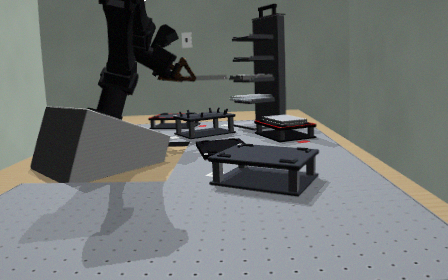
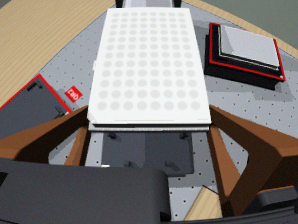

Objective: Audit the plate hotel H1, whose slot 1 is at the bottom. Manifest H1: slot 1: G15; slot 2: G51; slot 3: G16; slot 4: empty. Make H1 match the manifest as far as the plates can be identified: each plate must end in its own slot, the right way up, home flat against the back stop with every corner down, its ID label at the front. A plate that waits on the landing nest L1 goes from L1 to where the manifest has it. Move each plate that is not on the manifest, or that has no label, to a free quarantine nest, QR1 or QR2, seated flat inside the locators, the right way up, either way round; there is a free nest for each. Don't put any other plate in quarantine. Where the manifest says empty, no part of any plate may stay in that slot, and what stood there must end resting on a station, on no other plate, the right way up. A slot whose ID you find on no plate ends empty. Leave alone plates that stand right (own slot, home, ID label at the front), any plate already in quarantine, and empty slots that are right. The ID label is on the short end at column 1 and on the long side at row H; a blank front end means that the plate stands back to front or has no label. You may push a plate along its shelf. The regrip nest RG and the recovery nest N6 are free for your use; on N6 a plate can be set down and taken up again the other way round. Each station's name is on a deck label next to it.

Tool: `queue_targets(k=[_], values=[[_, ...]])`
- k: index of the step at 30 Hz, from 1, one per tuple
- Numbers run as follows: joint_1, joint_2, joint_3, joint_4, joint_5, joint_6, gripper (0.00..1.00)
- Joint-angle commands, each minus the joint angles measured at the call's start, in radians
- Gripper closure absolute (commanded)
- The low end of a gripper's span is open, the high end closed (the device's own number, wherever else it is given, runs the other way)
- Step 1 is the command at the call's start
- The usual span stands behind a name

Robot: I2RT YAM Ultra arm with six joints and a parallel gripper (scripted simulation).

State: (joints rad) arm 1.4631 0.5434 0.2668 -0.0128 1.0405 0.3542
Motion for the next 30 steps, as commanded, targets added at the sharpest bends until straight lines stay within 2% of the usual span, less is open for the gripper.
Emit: queue_targets(k=[1, 30], values=[[-0.002, 0.001, 0.002, 0.023, 0.000, -0.001, 0.14], [-0.032, 0.035, -0.044, 0.115, -0.029, -0.017, 0.14]])
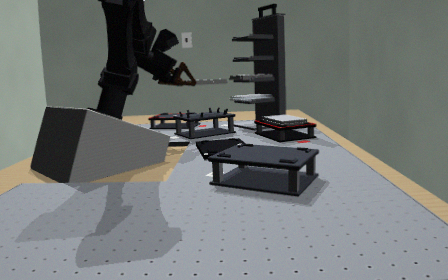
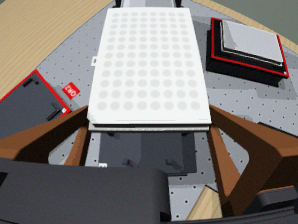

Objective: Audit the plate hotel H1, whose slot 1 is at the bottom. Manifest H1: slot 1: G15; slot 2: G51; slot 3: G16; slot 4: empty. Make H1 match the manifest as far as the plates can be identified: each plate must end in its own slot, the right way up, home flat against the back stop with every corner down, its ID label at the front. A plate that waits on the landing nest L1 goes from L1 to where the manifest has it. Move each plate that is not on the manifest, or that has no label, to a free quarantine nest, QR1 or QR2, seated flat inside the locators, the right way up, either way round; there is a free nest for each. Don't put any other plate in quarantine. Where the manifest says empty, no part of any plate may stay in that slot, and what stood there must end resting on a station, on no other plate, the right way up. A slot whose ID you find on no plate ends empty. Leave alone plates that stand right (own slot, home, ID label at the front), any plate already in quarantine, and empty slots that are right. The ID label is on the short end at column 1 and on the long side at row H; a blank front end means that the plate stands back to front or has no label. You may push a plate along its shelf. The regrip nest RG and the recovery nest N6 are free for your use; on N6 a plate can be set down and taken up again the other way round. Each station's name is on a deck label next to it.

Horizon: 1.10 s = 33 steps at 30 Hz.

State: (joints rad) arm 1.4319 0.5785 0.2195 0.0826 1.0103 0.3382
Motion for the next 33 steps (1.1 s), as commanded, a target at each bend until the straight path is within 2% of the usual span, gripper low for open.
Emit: queue_targets(k=[1, 33], values=[[-0.001, 0.001, 0.002, 0.024, 0.000, -0.001, 0.14], [-0.033, 0.056, -0.047, 0.139, -0.030, -0.016, 0.14]])
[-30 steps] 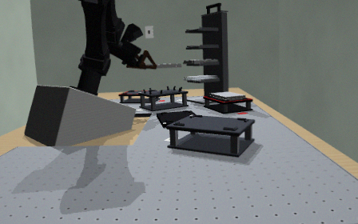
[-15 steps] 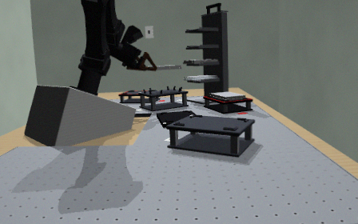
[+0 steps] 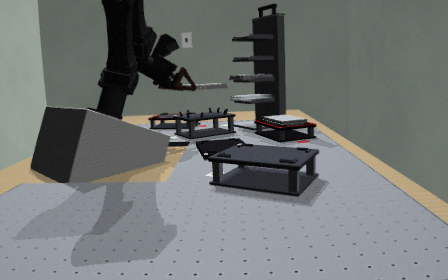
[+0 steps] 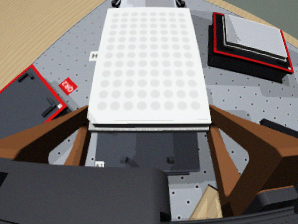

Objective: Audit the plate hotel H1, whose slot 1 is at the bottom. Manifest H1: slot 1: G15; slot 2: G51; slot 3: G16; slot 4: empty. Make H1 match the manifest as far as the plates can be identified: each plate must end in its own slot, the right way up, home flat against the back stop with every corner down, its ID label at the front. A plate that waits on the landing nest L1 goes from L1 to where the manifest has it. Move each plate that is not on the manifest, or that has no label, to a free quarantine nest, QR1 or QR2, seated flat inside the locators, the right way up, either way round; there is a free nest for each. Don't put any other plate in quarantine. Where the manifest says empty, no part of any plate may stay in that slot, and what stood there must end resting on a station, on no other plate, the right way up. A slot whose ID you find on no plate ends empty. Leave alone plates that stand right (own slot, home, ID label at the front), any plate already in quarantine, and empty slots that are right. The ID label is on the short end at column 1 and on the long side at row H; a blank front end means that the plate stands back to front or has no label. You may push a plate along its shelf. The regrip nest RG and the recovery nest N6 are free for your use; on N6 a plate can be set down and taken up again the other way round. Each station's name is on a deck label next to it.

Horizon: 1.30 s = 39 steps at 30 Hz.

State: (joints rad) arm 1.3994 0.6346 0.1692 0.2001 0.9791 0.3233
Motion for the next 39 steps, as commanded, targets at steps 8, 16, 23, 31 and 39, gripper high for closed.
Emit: queue_targets(k=[8, 16, 23, 31, 39], values=[[-0.009, 0.019, -0.009, 0.057, -0.007, -0.004, 0.14], [-0.015, 0.035, -0.019, 0.085, -0.013, -0.007, 0.14], [-0.022, 0.054, -0.030, 0.118, -0.020, -0.010, 0.14], [-0.028, 0.072, -0.040, 0.148, -0.026, -0.013, 0.14], [-0.036, 0.099, -0.052, 0.189, -0.034, -0.016, 0.14]])
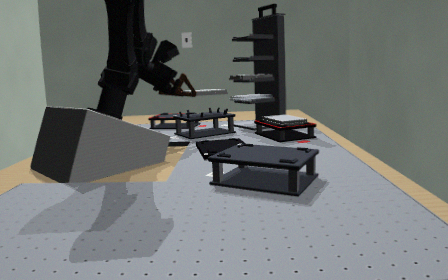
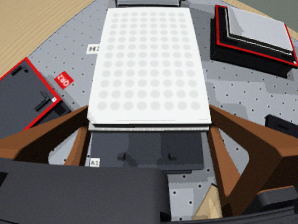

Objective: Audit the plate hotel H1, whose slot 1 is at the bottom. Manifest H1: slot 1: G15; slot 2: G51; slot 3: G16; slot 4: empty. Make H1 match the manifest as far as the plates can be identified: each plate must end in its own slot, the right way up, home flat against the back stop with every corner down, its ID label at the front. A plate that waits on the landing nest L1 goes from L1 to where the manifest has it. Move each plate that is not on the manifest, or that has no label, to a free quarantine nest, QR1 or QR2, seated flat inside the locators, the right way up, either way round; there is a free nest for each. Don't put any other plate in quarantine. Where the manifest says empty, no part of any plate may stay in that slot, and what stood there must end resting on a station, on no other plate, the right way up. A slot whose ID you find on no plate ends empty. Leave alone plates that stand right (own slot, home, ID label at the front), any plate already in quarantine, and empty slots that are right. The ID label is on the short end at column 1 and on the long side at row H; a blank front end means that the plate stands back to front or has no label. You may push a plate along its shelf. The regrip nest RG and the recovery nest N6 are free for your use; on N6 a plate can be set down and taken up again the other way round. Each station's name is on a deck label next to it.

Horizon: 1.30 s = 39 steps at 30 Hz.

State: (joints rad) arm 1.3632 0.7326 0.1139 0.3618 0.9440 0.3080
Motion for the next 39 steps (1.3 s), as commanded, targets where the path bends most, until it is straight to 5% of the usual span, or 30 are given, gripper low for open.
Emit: queue_targets(k=[1, 39], values=[[-0.001, 0.004, 0.002, 0.033, 0.000, -0.001, 0.14], [-0.033, 0.144, -0.046, 0.229, -0.032, -0.013, 0.14]])
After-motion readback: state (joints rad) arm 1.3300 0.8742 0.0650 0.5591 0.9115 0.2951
